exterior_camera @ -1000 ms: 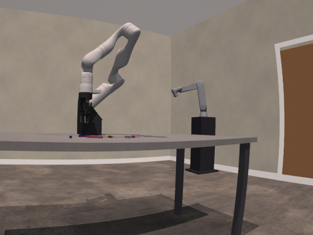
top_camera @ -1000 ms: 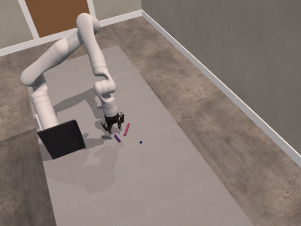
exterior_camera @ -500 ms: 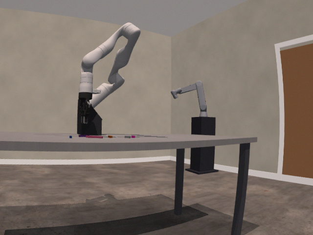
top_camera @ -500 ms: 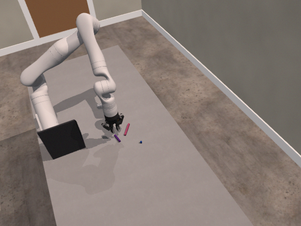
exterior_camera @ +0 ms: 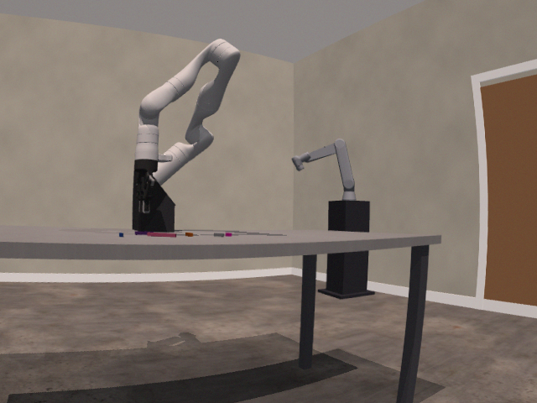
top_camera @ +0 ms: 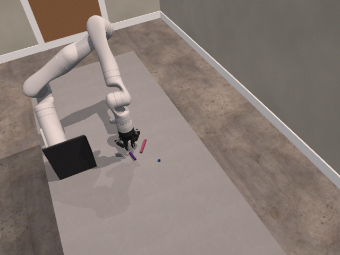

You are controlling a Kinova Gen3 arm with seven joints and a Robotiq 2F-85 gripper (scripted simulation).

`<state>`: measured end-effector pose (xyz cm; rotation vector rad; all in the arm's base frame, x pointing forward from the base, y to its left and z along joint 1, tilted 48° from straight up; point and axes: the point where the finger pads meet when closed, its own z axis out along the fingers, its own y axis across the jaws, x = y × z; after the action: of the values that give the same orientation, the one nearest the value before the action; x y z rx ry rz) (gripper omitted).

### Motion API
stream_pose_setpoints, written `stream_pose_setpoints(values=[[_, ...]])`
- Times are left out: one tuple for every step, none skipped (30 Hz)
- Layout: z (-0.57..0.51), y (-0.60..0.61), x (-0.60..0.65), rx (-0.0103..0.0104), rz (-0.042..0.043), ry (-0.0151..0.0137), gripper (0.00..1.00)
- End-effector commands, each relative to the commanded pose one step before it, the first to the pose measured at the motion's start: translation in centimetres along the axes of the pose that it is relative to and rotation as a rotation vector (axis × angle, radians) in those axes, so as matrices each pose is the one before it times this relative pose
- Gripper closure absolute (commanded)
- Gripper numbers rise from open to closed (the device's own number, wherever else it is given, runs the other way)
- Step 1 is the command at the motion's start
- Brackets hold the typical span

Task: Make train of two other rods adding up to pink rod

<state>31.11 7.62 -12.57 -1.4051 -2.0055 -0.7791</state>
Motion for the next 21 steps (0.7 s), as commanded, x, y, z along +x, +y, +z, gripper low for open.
stream_pose_setpoints(values=[[0.408,0.104,-0.137,-0.0026,-0.00371,-0.00362,0.76],[0.119,-0.005,0.005,0.00005,0.00006,0.00007,0.76],[0.125,-0.001,0.002,0.0,0.00001,0.00004,0.76],[0.132,-0.002,0.003,0.00001,0.00002,0.00004,0.76],[0.138,-0.002,0.003,0.00002,0.00003,0.00004,0.76],[0.143,-0.001,0.002,0.0,0.00001,0.00002,0.76],[0.148,0.001,0.0,-0.00003,-0.00002,0.0,0.76],[0.152,0.0,0.001,-0.00002,-0.00001,0.0,0.76],[0.155,0.001,0.0,-0.00003,-0.00002,-0.00001,0.76],[0.158,0.004,-0.003,-0.00007,-0.00006,-0.00004,0.76],[0.16,0.003,-0.002,-0.00006,-0.00004,-0.00004,0.76],[0.161,0.004,-0.003,-0.00008,-0.00005,-0.00006,0.76],[0.0,0.0,0.0,0.0,0.0,0.0,0.76],[0.0,0.0,0.0,0.0,0.0,0.0,0.76],[0.162,0.007,-0.005,-0.00012,-0.00009,-0.00009,0.76],[0.162,0.006,-0.005,-0.00011,-0.00008,-0.00009,0.76],[0.161,0.007,-0.006,-0.00012,-0.00009,-0.00011,0.76],[0.16,0.01,-0.008,-0.00016,-0.00012,-0.00014,0.76],[0.157,0.009,-0.007,-0.00014,-0.00011,-0.00013,0.76],[0.156,0.003,-0.002,-0.00006,-0.00003,-0.00004,0.76],[0.154,0.0,0.001,-0.00003,-0.00001,0.00001,0.76]])
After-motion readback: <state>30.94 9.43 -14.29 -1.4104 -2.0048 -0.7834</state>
